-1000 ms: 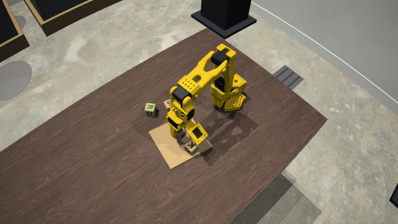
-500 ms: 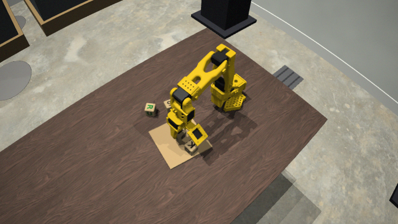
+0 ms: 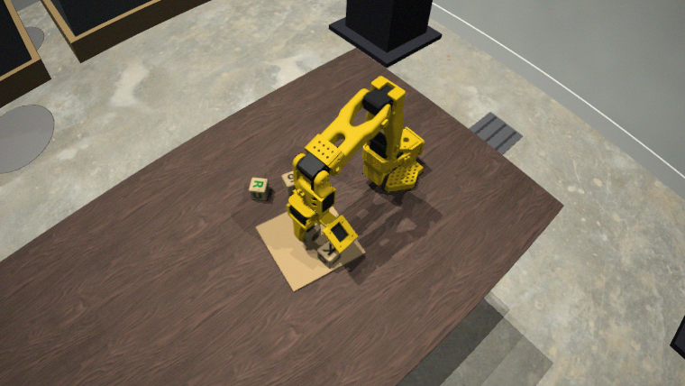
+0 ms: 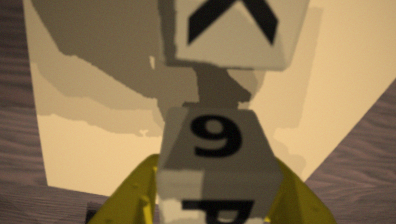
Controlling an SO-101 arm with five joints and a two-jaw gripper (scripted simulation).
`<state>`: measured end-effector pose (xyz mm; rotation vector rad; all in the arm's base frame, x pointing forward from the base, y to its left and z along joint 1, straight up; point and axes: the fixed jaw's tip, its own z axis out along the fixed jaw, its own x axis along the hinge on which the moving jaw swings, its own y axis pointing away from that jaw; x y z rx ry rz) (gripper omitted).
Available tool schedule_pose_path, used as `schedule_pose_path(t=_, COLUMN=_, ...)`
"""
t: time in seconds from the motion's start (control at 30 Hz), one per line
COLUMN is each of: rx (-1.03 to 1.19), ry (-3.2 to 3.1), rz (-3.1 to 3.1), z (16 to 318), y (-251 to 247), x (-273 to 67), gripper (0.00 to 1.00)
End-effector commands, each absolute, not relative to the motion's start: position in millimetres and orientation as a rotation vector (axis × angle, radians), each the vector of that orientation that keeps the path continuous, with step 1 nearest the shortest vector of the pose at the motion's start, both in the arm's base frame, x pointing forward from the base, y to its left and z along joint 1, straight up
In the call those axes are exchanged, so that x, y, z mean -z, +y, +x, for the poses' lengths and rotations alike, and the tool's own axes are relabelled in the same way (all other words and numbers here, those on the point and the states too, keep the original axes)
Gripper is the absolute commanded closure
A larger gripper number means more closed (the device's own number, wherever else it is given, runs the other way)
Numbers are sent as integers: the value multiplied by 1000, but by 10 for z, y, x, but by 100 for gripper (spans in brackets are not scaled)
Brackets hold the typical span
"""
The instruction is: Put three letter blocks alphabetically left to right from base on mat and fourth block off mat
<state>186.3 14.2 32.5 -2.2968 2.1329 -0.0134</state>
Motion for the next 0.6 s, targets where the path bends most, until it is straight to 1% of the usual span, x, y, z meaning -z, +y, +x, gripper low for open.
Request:
schedule_pose_path(t=0.0, rx=125, ry=2080, rz=-2230, z=2003, y=160, x=-469, gripper=100)
schedule_pose_path(t=0.57, rx=125, ry=2078, rz=-2232, z=2008, y=164, x=-408, gripper=100)
